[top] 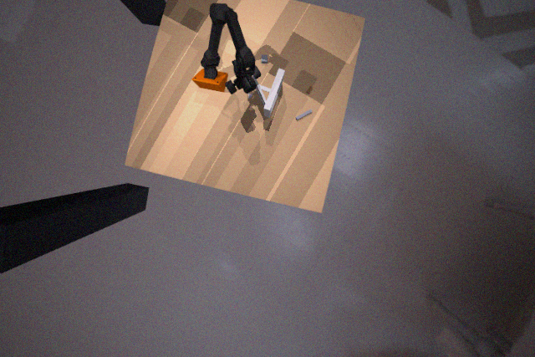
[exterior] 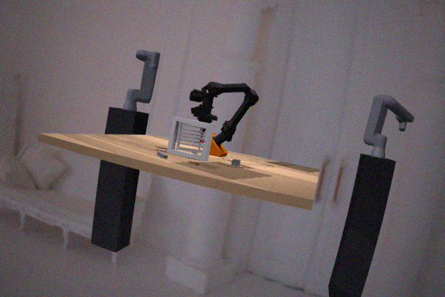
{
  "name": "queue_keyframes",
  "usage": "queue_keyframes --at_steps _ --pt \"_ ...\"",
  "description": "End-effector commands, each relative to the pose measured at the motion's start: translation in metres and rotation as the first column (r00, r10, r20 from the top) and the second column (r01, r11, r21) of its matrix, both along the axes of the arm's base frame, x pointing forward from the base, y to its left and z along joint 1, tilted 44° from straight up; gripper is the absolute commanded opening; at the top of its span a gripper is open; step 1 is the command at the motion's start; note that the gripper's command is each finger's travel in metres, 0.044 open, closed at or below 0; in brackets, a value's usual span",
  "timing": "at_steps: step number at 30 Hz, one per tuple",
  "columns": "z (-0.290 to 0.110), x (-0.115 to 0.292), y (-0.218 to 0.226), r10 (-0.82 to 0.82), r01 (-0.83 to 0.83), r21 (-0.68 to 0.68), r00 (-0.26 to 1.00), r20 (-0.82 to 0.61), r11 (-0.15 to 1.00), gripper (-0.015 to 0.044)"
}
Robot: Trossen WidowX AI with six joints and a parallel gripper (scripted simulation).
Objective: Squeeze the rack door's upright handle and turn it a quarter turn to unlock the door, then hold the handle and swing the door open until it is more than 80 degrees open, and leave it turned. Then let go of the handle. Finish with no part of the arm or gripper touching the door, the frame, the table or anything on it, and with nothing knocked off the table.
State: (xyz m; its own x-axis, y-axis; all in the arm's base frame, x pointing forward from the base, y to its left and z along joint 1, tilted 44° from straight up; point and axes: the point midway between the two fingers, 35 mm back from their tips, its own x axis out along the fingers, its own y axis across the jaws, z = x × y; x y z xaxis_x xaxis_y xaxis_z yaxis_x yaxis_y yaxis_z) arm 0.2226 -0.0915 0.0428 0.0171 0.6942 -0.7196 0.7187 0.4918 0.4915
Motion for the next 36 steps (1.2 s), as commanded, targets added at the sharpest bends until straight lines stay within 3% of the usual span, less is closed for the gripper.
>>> queue_keyframes --at_steps 1,36 --pt "-0.005 -0.004 -0.005 0.06 -0.06 -0.006 0.996 0.062 0.998 0.0008" --pt "-0.062 -0.028 -0.064 0.423 -0.416 -0.111 0.812 0.402 0.903 0.0008"
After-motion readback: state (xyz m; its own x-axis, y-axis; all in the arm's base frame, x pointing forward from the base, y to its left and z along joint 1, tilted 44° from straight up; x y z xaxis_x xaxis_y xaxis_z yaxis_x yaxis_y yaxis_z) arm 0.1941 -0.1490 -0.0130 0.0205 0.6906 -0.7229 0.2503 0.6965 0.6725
